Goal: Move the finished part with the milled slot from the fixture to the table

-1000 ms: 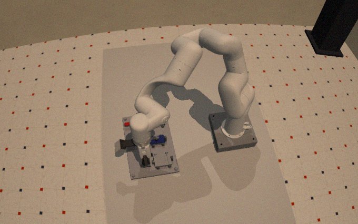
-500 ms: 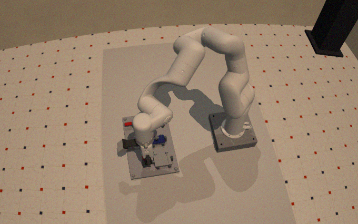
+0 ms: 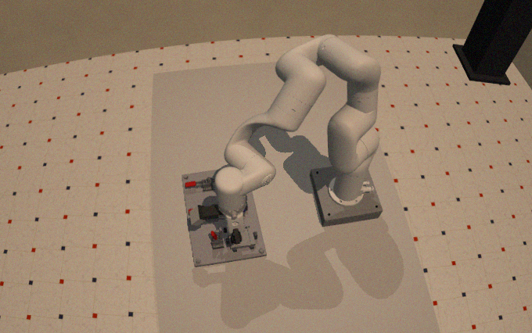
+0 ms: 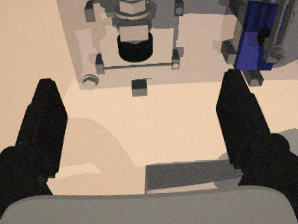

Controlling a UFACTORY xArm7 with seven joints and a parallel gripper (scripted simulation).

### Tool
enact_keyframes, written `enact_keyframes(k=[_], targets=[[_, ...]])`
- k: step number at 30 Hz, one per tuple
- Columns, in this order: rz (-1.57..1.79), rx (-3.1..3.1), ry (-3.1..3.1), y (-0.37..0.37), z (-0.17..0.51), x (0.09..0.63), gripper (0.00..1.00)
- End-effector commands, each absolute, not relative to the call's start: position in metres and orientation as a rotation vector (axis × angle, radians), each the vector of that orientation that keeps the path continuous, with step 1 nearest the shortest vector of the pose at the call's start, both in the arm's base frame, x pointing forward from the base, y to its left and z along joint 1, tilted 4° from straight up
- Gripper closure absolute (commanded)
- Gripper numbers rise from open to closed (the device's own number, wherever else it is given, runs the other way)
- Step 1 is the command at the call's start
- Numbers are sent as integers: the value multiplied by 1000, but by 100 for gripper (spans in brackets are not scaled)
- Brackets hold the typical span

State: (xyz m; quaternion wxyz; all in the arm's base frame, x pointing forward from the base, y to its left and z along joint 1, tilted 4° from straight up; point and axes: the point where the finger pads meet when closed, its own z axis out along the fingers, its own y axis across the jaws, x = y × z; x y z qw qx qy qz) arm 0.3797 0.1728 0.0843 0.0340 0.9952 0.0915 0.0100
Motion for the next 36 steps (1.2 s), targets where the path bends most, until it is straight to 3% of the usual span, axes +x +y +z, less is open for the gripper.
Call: enact_keyframes(k=[1,36], targets=[[55,3078,289,172,89,368,0],[55,3077,289,169,74,356,0]])
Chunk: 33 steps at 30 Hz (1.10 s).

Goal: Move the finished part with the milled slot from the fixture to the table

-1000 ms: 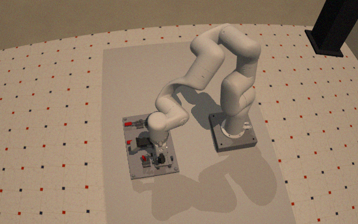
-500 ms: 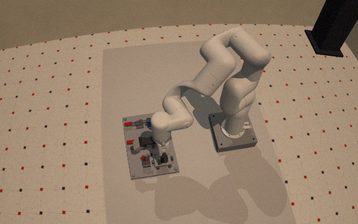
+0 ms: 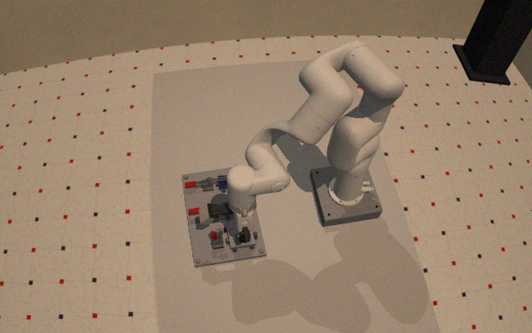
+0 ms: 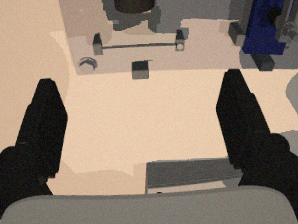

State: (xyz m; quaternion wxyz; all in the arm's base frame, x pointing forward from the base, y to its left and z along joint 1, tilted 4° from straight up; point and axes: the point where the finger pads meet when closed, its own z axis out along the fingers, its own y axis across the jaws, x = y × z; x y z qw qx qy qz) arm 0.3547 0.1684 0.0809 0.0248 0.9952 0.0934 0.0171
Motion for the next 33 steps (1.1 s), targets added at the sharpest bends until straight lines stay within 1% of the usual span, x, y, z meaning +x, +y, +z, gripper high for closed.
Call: enact_keyframes(k=[1,18,33], targets=[[55,3077,289,169,73,356,0],[55,3078,289,167,36,358,0],[55,3078,289,167,33,358,0]])
